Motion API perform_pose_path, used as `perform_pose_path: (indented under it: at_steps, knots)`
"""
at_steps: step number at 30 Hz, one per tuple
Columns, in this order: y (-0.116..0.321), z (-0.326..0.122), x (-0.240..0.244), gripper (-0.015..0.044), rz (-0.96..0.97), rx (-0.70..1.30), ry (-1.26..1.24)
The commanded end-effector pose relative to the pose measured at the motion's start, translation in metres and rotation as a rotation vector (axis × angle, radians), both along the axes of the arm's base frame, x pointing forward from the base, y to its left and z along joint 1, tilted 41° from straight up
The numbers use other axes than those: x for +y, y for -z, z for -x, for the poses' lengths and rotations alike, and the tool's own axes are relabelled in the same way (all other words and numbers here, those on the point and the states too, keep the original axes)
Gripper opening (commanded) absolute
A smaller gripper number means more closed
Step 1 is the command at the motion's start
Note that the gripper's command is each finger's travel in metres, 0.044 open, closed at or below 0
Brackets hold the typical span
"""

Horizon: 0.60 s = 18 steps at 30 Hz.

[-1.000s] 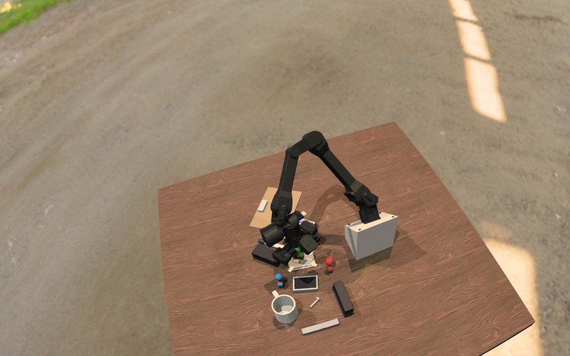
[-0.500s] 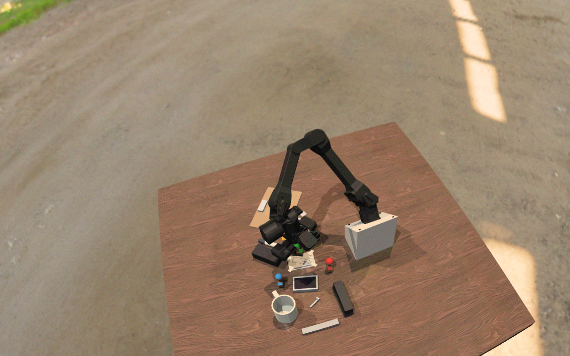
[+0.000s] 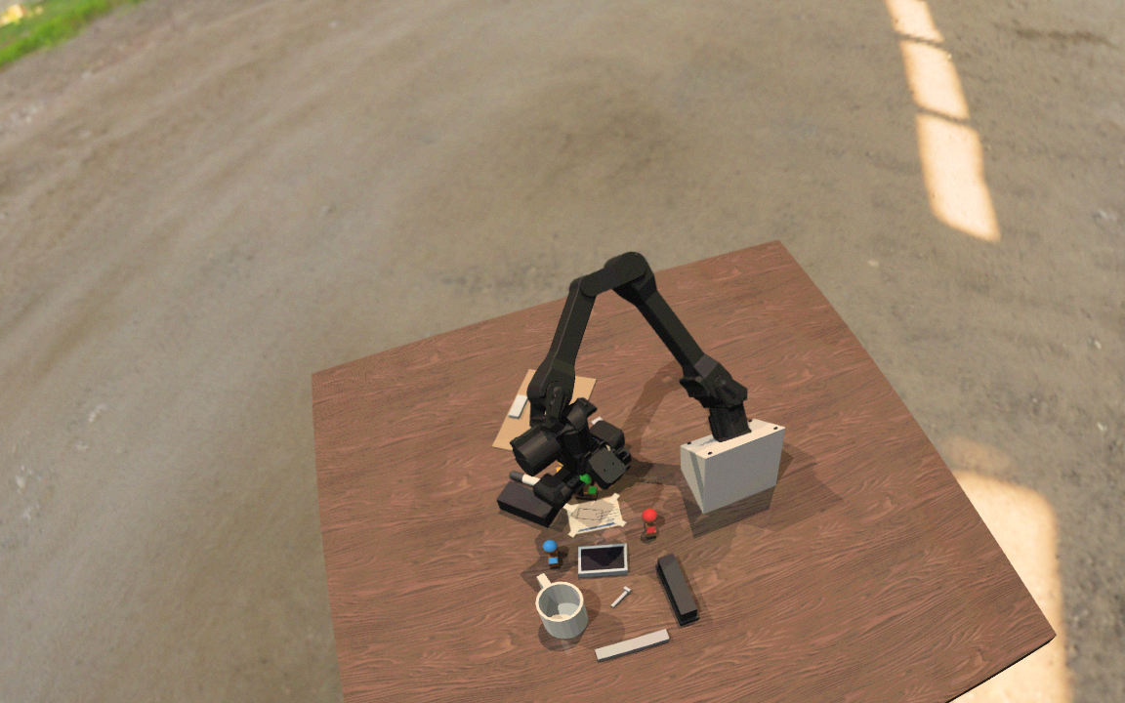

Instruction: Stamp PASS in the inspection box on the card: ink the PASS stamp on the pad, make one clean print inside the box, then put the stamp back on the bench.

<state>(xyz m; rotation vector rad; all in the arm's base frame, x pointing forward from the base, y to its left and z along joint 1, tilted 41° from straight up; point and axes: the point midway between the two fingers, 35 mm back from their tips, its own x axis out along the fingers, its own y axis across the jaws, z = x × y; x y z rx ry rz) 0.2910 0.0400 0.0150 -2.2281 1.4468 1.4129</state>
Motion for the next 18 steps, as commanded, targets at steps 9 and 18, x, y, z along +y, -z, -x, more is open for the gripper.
perform_pose_path:
  at_steps: [9, 18]
  knots:
    - [0.036, 0.035, 0.046, 0.0, -0.027, -0.003, 0.0]
    - [0.066, 0.073, 0.073, 0.0, -0.025, -0.004, 0.005]
